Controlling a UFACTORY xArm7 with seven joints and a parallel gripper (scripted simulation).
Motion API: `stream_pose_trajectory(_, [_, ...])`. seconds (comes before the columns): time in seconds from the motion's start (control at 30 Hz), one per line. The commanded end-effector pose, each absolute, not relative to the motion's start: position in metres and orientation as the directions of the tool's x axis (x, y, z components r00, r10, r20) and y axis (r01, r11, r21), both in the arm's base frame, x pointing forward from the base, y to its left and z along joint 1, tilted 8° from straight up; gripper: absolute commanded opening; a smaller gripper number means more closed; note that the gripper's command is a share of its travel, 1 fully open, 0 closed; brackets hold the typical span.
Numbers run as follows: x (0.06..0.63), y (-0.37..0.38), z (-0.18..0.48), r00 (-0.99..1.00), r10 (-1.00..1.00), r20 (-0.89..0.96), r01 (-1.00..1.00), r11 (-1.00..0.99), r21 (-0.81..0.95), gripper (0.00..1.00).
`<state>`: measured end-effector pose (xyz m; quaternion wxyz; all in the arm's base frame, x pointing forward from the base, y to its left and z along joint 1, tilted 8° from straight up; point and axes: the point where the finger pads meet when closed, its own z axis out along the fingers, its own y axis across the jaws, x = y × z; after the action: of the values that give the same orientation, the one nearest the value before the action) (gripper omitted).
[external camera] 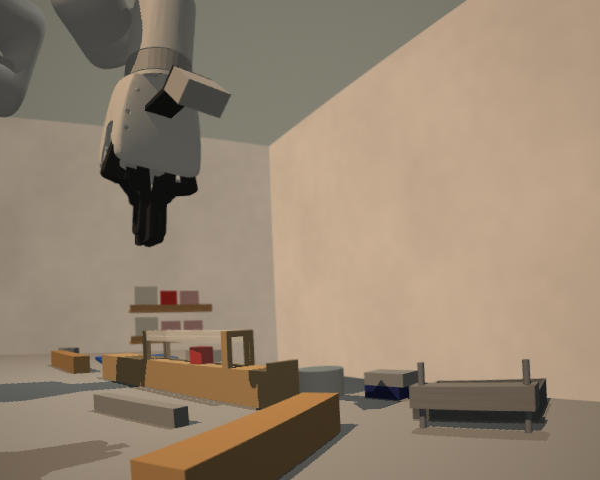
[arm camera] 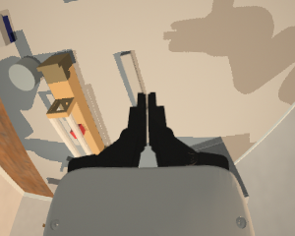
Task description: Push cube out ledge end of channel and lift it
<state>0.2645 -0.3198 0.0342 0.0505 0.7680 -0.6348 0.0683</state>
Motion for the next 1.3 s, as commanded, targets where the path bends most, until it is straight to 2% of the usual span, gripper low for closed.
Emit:
stream_pose_trajectory(0.0, [0.267,-0.323,0.029,0.189,-0.964,0.187,-0.981,-0.193,-0.003,0.0])
stream_pose_trajectory(0.6, [0.27,-0.302,0.008,0.244,-0.954,0.174,-0.969,-0.249,-0.005,0.0])
stream_pose_trajectory(0.67, [0.273,-0.268,-0.022,0.324,-0.934,0.149,-0.944,-0.33,-0.016,0.0])
stream_pose_trajectory(1.27, [0.273,-0.246,-0.037,0.369,-0.92,0.132,-0.927,-0.375,-0.027,0.0])
